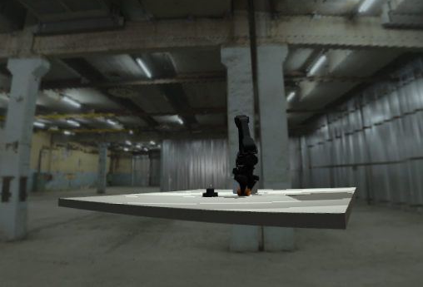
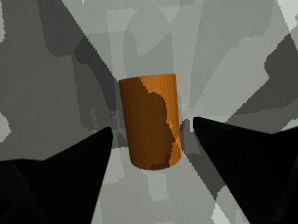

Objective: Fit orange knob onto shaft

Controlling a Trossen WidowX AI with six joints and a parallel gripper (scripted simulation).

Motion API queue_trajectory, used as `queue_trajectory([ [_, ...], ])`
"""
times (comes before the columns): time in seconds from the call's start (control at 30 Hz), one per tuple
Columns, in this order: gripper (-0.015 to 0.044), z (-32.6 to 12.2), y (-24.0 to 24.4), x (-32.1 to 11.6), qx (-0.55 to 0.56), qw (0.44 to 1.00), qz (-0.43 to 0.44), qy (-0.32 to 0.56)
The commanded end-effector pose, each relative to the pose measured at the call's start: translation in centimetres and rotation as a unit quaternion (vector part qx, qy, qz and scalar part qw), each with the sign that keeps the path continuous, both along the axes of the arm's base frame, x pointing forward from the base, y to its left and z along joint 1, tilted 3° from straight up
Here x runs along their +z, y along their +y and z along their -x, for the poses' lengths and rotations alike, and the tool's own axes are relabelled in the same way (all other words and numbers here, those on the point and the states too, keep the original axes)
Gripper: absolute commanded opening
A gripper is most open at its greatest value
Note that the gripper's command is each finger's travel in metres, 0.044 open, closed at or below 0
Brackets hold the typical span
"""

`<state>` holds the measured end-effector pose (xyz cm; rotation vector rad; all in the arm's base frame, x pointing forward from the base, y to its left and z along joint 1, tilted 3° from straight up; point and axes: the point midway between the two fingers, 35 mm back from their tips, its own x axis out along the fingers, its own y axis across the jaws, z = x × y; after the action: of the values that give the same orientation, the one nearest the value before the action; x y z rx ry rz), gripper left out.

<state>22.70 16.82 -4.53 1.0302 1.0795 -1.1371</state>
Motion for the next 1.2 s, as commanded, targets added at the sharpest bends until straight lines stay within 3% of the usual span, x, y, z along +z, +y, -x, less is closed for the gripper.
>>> queue_trajectory([
  [0.0, 0.0256, -0.1, 0.0, 0.0, 0.002, 1.000, 0.001, -0.002],
  [0.67, 0.0179, -0.1, -0.1, 0.0, 0.002, 1.000, -0.001, -0.001],
  [1.17, 0.0179, -0.2, -1.4, 1.0, 0.009, 0.992, -0.126, 0.016],
])
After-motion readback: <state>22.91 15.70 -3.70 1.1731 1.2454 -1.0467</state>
